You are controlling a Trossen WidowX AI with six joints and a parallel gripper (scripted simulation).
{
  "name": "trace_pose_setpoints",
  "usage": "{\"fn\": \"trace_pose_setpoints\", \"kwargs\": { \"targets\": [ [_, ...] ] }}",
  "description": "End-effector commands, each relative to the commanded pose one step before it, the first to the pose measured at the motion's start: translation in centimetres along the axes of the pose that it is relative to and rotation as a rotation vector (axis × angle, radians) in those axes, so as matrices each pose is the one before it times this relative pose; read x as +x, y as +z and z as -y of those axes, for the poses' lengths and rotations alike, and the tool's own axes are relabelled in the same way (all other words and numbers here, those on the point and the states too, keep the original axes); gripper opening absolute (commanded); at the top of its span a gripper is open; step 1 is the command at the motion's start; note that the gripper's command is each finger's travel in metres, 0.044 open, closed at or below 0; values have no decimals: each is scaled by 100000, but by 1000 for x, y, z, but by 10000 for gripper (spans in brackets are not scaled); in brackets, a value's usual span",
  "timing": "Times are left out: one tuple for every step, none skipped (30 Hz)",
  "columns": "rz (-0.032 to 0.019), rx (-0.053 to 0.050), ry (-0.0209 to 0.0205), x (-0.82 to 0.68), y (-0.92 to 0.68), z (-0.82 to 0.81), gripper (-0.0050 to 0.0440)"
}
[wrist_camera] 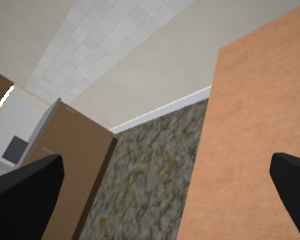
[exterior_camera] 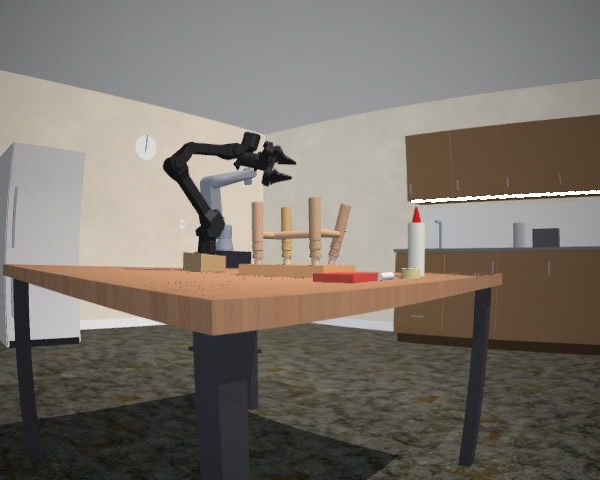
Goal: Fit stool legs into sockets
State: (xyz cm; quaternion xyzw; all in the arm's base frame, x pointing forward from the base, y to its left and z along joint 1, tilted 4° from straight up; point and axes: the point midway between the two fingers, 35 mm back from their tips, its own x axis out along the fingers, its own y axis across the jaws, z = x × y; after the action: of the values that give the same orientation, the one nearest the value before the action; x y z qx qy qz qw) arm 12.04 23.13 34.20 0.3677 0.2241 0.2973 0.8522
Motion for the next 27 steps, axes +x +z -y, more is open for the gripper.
{"fn": "trace_pose_setpoints", "kwargs": {
  "targets": [
    [-662,-15993,-4947,1313,699,-214,440],
    [-274,-3458,-1115,292,149,13,440],
    [-274,-3455,-1114,292,149,15,440],
    [0,0,0,0,0,0,440],
    [0,0,0,0,0,0,440],
    [-956,-8638,-2676,729,368,89,440],
    [-323,-2915,-903,246,124,34,440],
    [-561,-3554,-1136,328,160,71,440],
    [-552,-3316,-1065,311,150,73,440],
    [-562,-3377,-1084,317,152,76,440],
    [-685,-3385,-1057,329,152,101,440],
    [-717,-3395,-1053,334,151,108,440],
    [-721,-3416,-1059,336,150,110,440],
    [-846,-3402,-1015,349,147,137,440],
    [-877,-3408,-1007,353,146,145,440],
    [-867,-3371,-996,350,142,145,440],
    [-978,-3380,-887,350,135,166,440],
    [-987,-3372,-873,349,132,169,440],
    [-986,-3358,-871,349,129,171,440],
    [-1535,-3136,-1053,490,172,270,440],
    [0,0,0,0,0,0,440],
    [0,0,0,0,0,0,440],
    [-2549,-8516,-1490,776,260,451,440],
    [-919,-3069,-537,280,87,166,440],
    [-1384,-3479,-635,402,106,262,440],
    [-1441,-3170,-589,412,98,277,440],
    [-1477,-3196,-561,419,92,288,440]
  ]
}}
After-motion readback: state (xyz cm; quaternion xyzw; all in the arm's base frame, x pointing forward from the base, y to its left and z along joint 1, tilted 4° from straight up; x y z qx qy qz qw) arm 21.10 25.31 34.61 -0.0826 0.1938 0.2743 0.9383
